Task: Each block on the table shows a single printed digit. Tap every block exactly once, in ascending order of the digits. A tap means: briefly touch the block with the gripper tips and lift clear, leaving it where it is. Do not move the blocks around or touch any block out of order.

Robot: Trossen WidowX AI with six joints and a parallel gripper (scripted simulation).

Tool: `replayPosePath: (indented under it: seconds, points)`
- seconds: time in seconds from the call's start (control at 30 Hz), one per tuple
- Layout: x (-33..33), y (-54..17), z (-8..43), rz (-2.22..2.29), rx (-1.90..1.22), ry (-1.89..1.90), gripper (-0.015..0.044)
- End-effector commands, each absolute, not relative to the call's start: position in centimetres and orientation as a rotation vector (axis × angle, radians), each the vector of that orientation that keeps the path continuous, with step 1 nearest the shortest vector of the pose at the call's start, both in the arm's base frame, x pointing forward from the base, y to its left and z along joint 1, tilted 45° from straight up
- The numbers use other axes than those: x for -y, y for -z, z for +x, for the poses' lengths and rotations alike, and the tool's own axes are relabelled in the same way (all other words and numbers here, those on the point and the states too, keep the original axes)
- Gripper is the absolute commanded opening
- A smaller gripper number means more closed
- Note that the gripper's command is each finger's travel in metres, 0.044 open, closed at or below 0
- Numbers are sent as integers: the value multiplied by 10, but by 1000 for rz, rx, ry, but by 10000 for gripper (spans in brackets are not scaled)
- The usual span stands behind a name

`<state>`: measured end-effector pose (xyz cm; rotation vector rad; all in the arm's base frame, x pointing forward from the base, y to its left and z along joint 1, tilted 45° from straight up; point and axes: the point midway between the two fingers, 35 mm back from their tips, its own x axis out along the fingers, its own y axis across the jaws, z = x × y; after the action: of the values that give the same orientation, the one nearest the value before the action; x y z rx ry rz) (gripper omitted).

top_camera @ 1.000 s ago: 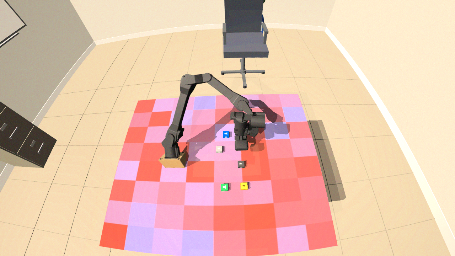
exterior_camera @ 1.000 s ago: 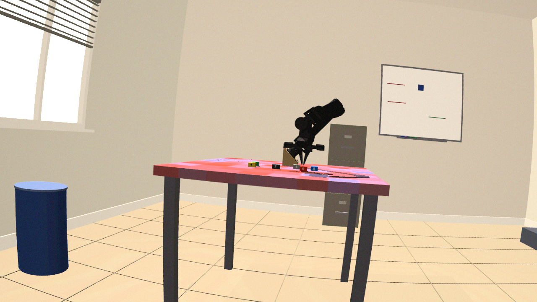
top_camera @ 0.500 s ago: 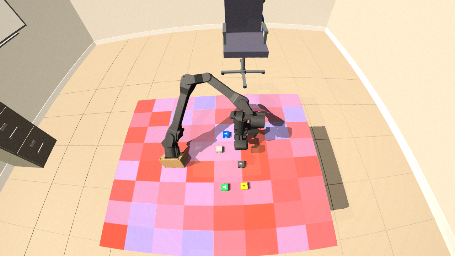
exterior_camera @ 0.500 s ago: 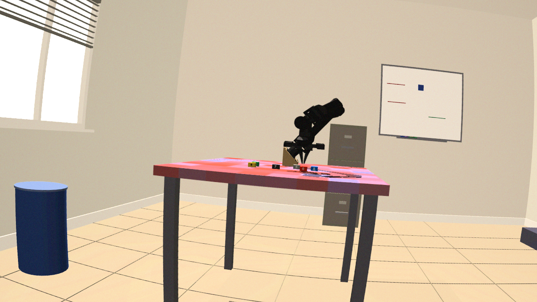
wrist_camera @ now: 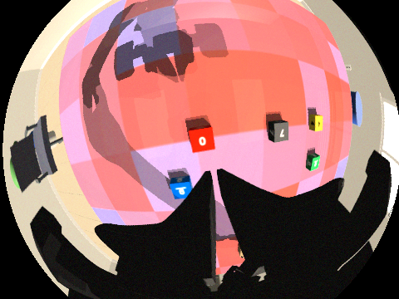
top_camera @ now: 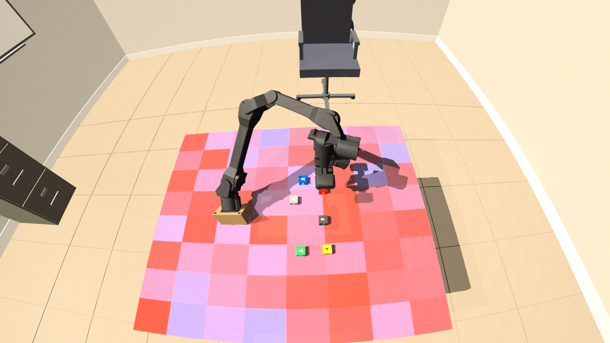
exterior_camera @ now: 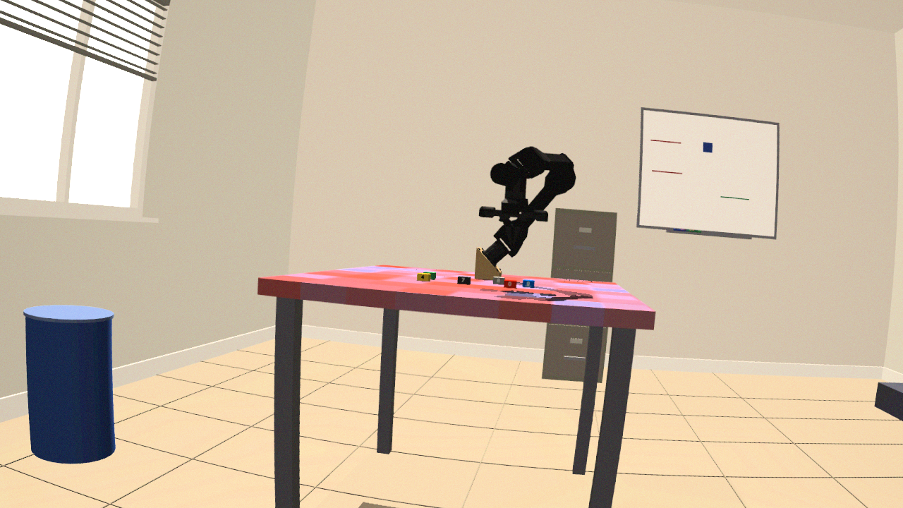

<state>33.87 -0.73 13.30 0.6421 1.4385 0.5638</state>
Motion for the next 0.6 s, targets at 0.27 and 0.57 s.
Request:
replayPosePath:
  seconds: [0.27,0.57]
  points:
    - [88,-81,354,624,-1450,-552,20]
    - [175,9,340,625,-1449,-560,20]
